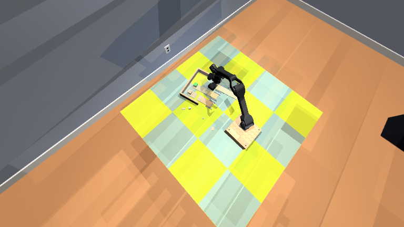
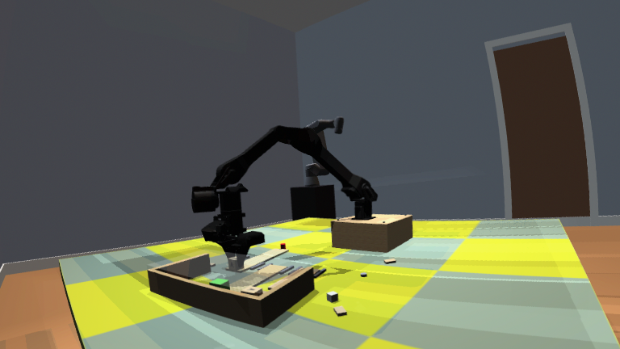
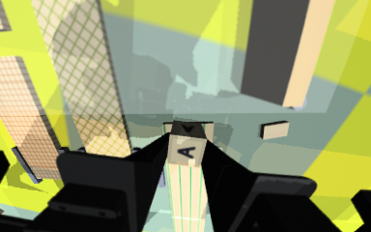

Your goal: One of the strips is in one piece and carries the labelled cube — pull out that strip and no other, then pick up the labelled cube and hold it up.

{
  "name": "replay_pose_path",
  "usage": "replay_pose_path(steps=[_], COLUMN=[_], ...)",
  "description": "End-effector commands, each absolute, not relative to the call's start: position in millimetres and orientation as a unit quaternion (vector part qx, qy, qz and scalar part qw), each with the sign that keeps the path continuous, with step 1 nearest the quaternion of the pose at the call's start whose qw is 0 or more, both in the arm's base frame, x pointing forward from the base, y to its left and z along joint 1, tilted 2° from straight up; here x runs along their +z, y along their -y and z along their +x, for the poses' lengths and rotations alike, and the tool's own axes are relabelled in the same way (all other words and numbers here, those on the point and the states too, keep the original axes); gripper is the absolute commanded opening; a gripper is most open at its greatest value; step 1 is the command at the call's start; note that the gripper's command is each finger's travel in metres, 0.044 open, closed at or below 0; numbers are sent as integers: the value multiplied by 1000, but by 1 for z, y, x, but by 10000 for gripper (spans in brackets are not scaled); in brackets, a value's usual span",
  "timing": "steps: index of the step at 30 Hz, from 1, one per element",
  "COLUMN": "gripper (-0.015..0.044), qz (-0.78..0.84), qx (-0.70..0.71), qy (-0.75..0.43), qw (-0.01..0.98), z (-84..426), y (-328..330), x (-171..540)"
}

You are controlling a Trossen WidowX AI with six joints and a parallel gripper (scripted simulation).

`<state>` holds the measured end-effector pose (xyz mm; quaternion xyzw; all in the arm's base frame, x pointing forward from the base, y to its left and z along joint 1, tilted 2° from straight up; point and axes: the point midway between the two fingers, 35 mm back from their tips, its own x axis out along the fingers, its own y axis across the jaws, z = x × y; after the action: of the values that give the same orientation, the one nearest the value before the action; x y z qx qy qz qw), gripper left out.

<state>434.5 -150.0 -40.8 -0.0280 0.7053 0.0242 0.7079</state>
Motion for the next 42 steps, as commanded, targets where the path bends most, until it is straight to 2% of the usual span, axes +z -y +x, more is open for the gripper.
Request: replay_pose_path(steps=[1,2,20,42], gripper=[20,0,0,0], qz=[-28,-28,-25,-24], qx=[24,24,25,25], qy=[-705,-705,-706,-708], qw=[708,708,708,706], z=[434,433,379,322], y=[150,149,131,111], x=[-40,-39,-1,1])
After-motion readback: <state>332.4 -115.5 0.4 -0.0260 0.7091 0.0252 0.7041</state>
